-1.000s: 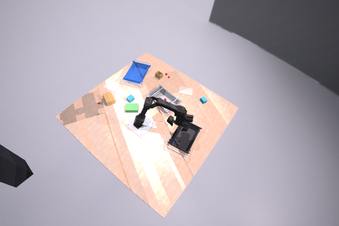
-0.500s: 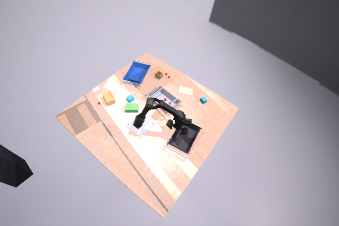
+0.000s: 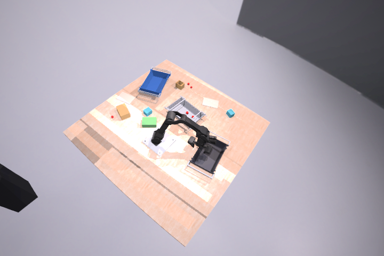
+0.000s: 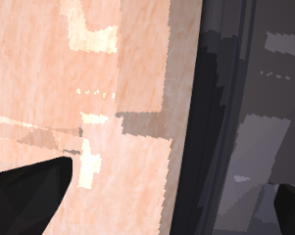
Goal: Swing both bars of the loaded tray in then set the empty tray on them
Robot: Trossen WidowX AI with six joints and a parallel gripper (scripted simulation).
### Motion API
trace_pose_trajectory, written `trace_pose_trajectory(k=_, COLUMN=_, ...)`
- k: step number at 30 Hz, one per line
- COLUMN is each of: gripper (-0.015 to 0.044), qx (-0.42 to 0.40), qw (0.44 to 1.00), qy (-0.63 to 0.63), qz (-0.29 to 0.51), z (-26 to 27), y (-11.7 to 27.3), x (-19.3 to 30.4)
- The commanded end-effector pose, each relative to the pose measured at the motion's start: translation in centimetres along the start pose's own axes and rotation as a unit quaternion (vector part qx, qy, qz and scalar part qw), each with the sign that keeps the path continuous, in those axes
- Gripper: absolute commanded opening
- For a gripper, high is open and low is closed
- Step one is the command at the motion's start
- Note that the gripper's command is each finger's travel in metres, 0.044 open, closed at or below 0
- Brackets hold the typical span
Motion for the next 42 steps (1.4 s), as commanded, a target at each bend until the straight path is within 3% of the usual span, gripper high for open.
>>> trace_pose_trajectory(k=1, gripper=0.0440, qx=-0.004, qw=1.000, qy=0.002, qz=0.000, z=0.02, y=-0.31, x=0.01)
trace_pose_trajectory(k=17, gripper=0.0220, qx=-0.004, qw=1.000, qy=0.002, qz=0.000, z=0.02, y=-0.31, x=0.01)
trace_pose_trajectory(k=42, gripper=0.0053, qx=-0.004, qw=1.000, qy=0.002, qz=0.000, z=0.02, y=-0.31, x=0.01)
Point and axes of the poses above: the point midway between the two fingers, 35 mm back from their tips, its own y axis back along the fingers, its own z axis across the jaws, x = y × z, the point moved 10 cm from there along y, back along the fingers
